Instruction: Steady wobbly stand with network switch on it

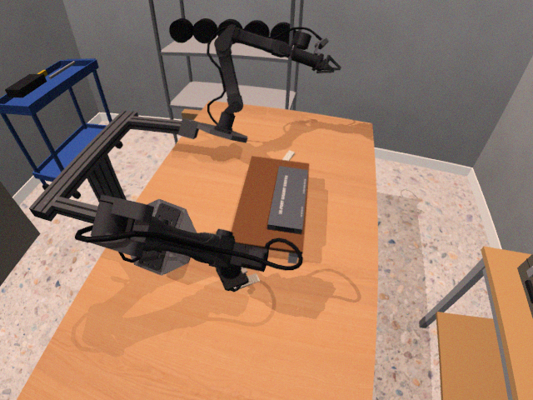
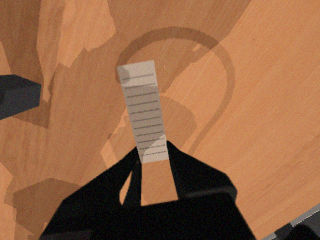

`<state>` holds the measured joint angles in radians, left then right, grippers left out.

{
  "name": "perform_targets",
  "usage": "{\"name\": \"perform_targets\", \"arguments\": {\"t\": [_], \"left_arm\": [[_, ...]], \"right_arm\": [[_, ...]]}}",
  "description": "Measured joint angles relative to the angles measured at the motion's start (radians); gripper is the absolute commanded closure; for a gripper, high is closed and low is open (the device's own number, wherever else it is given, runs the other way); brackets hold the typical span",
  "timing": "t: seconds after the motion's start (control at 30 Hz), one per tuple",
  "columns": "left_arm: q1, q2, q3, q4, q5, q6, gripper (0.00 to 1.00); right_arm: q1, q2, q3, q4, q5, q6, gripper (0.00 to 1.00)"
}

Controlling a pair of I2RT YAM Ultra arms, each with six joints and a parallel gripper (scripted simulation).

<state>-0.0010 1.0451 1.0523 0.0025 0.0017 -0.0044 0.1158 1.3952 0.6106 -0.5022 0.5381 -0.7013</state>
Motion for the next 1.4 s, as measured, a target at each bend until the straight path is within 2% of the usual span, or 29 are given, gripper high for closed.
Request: {"name": "perform_targets", "arguments": {"t": [0.57,0.97,1.4], "left_arm": [[0.0,0.0,0.0,0.0,0.0,0.0,0.0],[0.0,0.0,0.0,0.0,0.0,0.0,0.0],[0.0,0.0,0.0,0.0,0.0,0.0,0.0]], "right_arm": [[0.004,0.03,0.024,-0.001,0.002,-0.032,1.0],[0.021,0.357,0.348,-0.021,0.01,-0.47,1.0],[0.035,0.622,0.609,-0.072,0.01,-0.825,1.0]]}}
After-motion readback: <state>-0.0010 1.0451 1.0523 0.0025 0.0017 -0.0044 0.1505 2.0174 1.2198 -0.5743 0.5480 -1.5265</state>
